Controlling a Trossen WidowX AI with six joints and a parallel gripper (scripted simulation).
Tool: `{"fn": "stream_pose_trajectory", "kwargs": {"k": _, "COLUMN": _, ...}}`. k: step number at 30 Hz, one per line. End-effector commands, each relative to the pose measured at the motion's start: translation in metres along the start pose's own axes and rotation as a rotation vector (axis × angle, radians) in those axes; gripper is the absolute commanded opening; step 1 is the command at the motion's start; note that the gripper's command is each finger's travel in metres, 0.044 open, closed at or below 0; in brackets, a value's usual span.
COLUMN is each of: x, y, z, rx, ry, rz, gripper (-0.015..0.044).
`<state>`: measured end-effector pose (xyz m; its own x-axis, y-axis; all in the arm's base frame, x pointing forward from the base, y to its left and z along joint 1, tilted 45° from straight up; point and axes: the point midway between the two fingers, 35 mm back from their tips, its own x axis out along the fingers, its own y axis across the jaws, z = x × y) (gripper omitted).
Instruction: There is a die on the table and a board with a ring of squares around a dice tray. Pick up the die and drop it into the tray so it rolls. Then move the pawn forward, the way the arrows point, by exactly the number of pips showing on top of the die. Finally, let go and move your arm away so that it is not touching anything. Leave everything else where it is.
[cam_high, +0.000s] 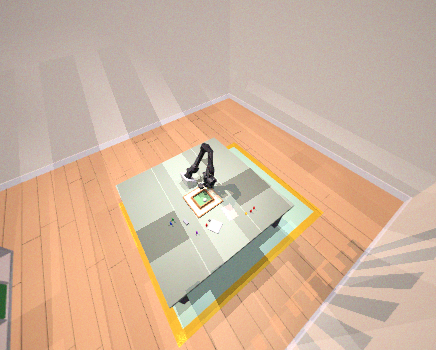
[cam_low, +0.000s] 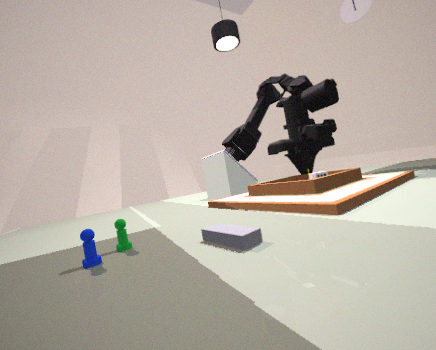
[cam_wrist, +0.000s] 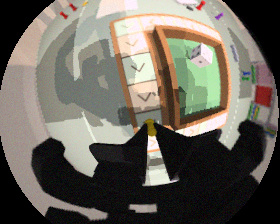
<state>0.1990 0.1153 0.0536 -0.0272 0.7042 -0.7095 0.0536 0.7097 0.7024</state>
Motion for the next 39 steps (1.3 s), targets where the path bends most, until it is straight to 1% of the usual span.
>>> {"fn": "stream_pose_trajectory", "kwargs": {"k": 1, "x": 0.0, "y": 0.0, "z": 0.0, "rx": 0.004, "ry": 0.0, "rz": 0.004, "gripper": 0.0}}
{"fn": "stream_pose_trajectory", "kwargs": {"k": 5, "x": -0.007, "y": 0.0, "z": 0.002, "rx": 0.005, "ry": -0.002, "rz": -0.001, "gripper": 0.0}}
{"fn": "stream_pose_trajectory", "kwargs": {"k": 16, "x": -0.064, "y": -0.002, "z": 0.008, "rx": 0.007, "ry": -0.005, "rz": -0.02, "gripper": 0.0}}
{"fn": "stream_pose_trajectory", "kwargs": {"k": 27, "x": -0.123, "y": 0.003, "z": -0.001, "rx": 0.007, "ry": 0.001, "rz": -0.004, "gripper": 0.0}}
{"fn": "stream_pose_trajectory", "kwargs": {"k": 33, "x": -0.125, "y": -0.001, "z": -0.001, "rx": 0.007, "ry": 0.001, "rz": -0.003, "gripper": 0.0}}
{"fn": "stream_pose_trajectory", "kwargs": {"k": 39, "x": -0.116, "y": -0.039, "z": 0.008, "rx": 0.008, "ry": -0.003, "rz": -0.014, "gripper": 0.0}}
